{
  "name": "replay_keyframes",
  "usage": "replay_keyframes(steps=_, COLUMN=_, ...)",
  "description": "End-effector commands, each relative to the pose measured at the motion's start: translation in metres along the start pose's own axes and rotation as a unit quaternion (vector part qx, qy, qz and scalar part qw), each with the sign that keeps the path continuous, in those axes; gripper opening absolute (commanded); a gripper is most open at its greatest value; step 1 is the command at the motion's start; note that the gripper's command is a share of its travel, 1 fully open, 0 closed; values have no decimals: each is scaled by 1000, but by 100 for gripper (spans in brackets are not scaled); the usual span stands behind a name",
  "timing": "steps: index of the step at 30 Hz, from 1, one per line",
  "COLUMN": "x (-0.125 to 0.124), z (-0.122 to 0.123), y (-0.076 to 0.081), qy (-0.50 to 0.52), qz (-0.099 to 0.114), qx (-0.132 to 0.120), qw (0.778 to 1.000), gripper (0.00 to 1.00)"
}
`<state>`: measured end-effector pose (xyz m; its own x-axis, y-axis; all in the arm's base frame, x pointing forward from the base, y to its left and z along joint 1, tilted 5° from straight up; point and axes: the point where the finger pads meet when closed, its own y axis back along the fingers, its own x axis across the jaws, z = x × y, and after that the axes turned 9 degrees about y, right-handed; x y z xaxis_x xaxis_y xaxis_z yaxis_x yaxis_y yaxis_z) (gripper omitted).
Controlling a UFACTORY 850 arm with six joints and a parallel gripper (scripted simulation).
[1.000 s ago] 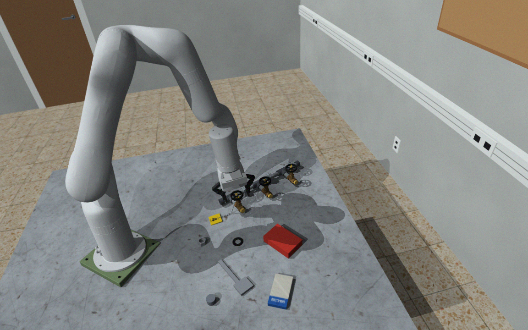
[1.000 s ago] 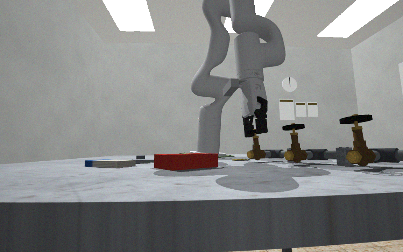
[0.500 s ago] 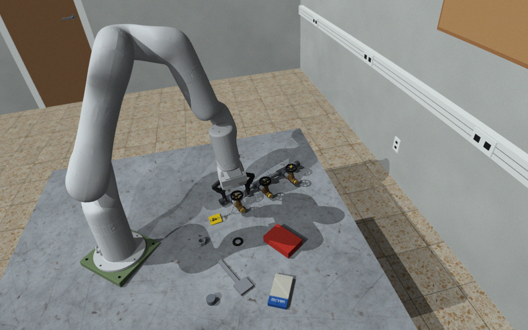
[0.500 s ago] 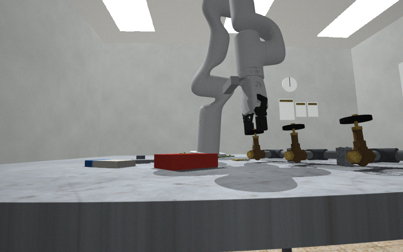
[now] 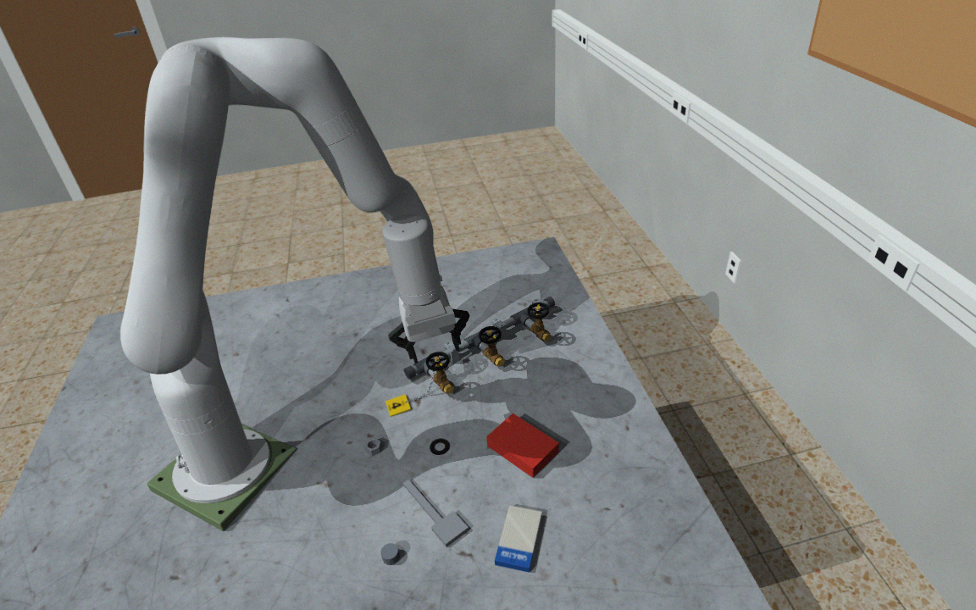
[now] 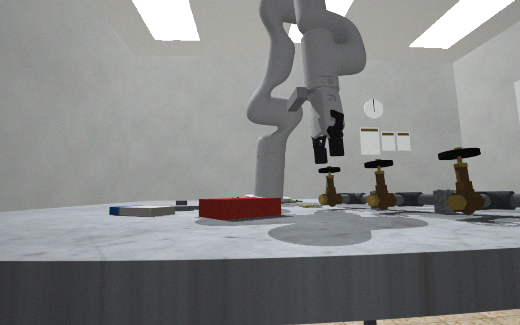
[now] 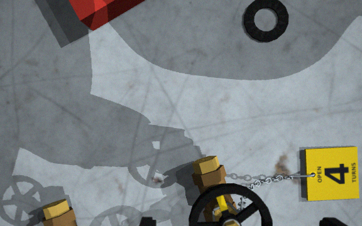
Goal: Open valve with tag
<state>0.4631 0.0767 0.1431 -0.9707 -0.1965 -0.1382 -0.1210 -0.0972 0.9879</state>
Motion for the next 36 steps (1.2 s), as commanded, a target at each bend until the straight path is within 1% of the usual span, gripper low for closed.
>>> replay_keyframes(steps=1, x=0, z=0, y=14, qy=0, qz=0, qx=1, qw=1000, gripper=100)
replay_keyframes(steps=3, x=0, z=0, y=14, qy=0, qz=0, qx=1, qw=1000, gripper=100)
replay_keyframes(steps=8, x=0, z=-1, y=22, qy=0, qz=0, qx=2, qw=1000, gripper=100)
replay_keyframes(steps=13, x=0, z=-1, y=26, qy=0, qz=0, qx=2, qw=1000, gripper=100)
replay_keyframes(steps=36, x=1, z=-1, y=26, qy=0, qz=0, qx=2, qw=1000, gripper=100)
